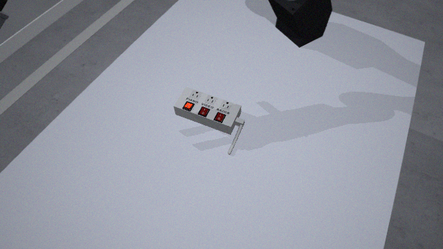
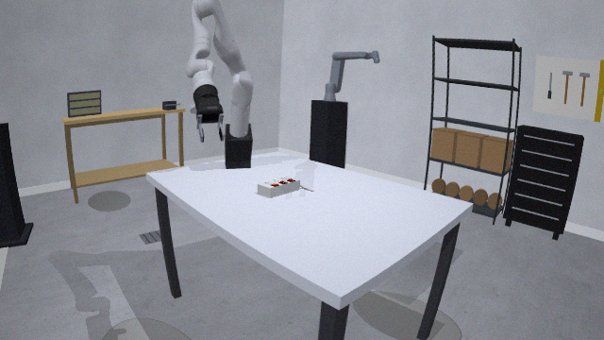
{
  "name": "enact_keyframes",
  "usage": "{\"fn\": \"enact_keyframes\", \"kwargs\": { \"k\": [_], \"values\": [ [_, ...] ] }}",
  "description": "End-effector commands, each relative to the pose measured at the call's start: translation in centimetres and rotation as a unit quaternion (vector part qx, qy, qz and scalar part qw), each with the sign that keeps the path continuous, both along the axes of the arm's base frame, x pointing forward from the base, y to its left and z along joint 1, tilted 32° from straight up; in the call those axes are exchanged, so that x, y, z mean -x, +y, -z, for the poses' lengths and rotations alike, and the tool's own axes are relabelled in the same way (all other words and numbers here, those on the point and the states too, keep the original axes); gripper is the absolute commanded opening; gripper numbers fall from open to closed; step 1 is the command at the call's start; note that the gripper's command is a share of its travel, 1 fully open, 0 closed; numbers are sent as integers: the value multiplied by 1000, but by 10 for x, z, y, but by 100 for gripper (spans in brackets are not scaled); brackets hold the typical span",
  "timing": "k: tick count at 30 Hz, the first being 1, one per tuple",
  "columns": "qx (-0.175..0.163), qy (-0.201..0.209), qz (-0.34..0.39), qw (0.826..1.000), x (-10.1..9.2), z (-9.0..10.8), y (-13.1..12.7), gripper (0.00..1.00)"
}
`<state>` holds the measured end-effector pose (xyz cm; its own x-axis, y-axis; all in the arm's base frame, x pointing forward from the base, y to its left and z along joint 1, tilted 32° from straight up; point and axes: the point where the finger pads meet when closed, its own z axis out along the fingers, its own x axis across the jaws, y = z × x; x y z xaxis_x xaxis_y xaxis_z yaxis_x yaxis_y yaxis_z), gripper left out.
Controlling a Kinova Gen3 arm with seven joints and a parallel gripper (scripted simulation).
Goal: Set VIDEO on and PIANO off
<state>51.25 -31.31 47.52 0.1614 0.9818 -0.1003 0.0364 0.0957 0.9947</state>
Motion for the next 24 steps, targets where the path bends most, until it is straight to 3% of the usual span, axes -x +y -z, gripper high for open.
{"fn": "enact_keyframes", "kwargs": {
  "k": [1, 13, 24],
  "values": [
    [16, 24, 4, 1000, -9, -1, 27, 100],
    [-12, 144, 15, 989, -16, 64, 126, 100],
    [-12, 144, 15, 989, -16, 64, 126, 100]
  ]
}}
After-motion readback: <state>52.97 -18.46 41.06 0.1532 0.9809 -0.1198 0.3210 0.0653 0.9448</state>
